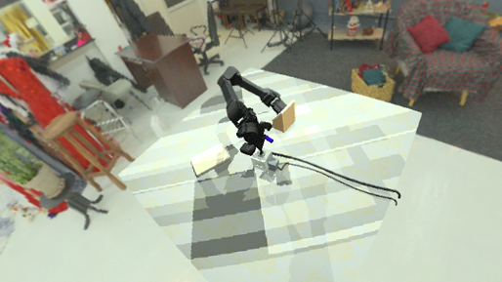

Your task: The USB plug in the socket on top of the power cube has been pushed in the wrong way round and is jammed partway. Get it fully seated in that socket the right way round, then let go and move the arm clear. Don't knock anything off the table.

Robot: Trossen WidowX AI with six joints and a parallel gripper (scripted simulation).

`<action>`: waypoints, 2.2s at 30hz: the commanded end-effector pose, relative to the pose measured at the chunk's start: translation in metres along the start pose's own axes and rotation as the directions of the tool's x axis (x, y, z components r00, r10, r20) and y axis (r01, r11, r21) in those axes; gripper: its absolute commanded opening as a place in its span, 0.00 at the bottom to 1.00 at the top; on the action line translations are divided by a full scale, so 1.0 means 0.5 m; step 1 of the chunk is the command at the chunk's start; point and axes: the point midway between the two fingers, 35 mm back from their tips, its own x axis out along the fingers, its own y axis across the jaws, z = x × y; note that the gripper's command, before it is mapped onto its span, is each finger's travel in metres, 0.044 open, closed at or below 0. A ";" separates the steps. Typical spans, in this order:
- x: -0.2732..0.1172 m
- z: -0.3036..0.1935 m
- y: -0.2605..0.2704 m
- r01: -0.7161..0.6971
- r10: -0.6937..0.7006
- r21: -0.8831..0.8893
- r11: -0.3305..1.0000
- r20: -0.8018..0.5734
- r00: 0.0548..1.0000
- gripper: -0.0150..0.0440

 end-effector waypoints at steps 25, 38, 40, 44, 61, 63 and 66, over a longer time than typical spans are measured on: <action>0.008 0.001 0.001 -0.003 0.003 -0.006 1.000 0.003 1.000 0.25; 0.011 0.001 0.001 -0.003 0.003 -0.006 1.000 0.004 1.000 0.25; 0.011 0.001 0.001 -0.003 0.003 -0.006 1.000 0.004 1.000 0.25; 0.012 0.001 0.001 -0.003 0.003 -0.006 1.000 0.004 1.000 0.25; 0.016 0.002 0.001 -0.003 0.003 -0.006 1.000 0.004 1.000 0.25; 0.017 0.002 0.001 -0.003 0.003 -0.006 1.000 0.004 1.000 0.25; 0.018 0.002 0.001 -0.003 0.003 -0.006 1.000 0.004 1.000 0.25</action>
